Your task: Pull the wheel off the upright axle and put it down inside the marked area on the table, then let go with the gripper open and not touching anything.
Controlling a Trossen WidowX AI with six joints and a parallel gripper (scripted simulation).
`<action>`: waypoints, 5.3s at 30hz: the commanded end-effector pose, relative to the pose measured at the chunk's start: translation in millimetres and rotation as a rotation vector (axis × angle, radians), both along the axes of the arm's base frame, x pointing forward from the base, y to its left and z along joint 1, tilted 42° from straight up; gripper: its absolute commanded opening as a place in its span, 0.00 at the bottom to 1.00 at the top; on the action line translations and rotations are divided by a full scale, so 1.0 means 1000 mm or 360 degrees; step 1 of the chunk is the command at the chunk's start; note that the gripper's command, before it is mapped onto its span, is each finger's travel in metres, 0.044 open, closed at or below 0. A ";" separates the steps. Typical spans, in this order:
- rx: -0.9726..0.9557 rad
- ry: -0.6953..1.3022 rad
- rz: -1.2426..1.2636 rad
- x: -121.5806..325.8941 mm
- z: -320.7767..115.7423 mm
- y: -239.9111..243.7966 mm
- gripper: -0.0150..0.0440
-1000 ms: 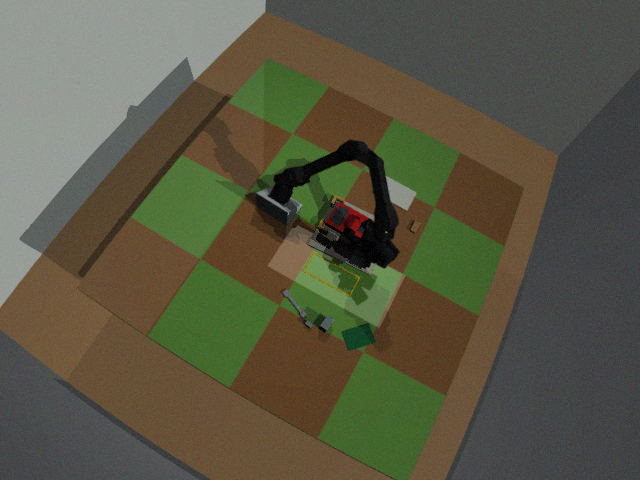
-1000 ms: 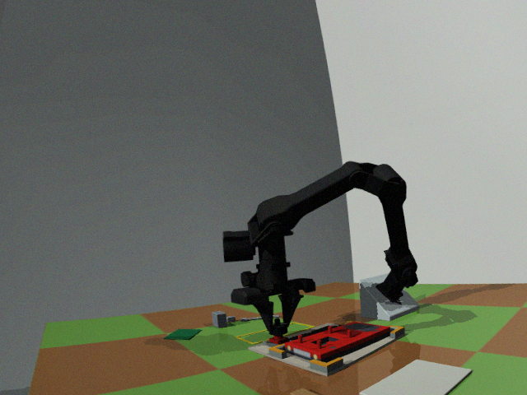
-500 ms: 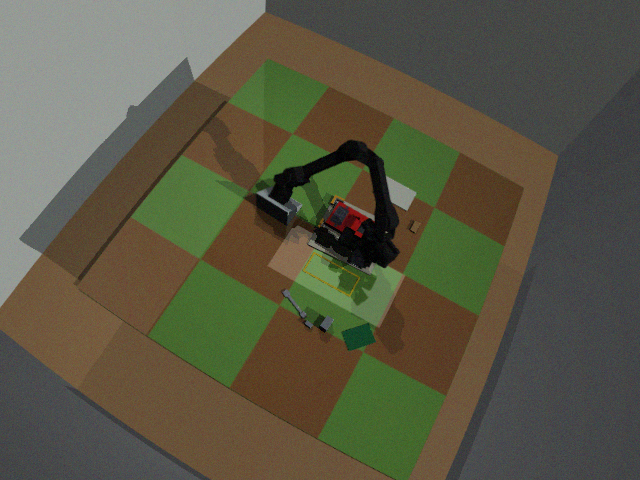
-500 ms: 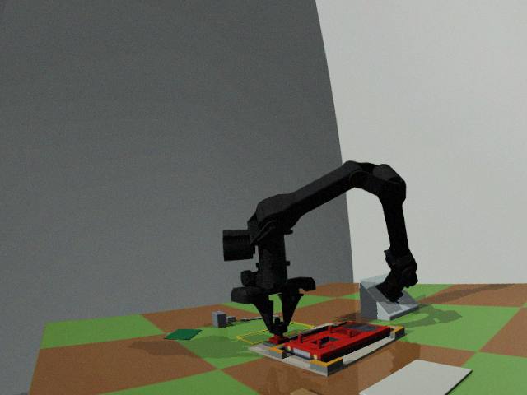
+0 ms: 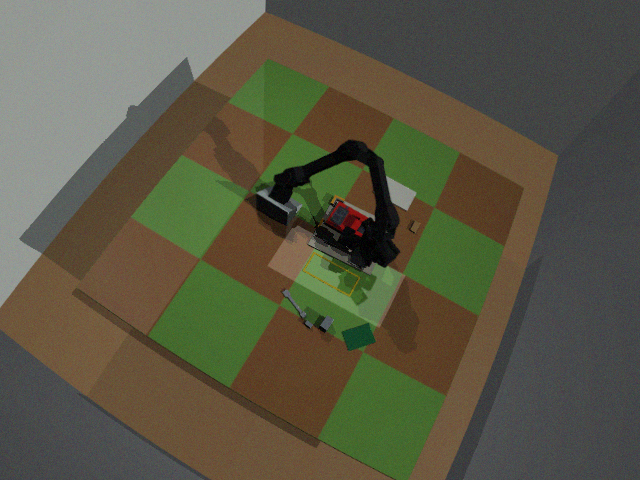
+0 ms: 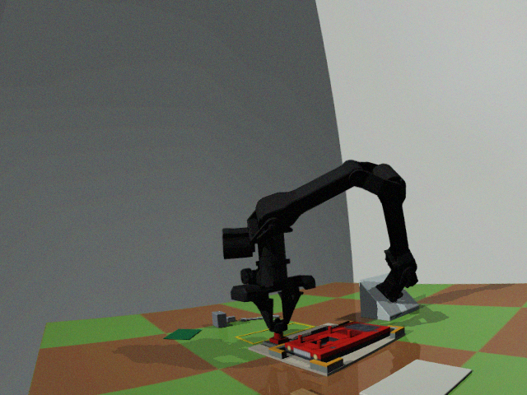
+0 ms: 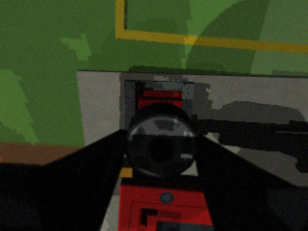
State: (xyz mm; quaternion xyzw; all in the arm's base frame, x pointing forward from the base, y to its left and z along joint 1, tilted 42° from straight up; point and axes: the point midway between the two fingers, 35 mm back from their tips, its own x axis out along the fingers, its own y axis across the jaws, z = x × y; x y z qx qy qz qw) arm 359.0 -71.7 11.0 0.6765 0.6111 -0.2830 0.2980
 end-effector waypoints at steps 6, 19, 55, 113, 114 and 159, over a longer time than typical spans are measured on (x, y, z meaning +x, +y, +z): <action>-0.0004 -0.0010 -0.0008 0.000 0.004 -0.005 0.25; -0.0004 -0.0010 -0.0010 -0.001 0.007 -0.008 0.25; -0.0004 -0.0011 -0.0014 -0.002 0.016 -0.016 0.25; -0.0013 -0.0007 -0.0017 -0.070 -0.019 -0.110 0.25; -0.0013 -0.0007 -0.0017 -0.070 -0.019 -0.110 0.25; -0.0010 -0.0007 -0.0009 -0.061 -0.075 -0.061 0.76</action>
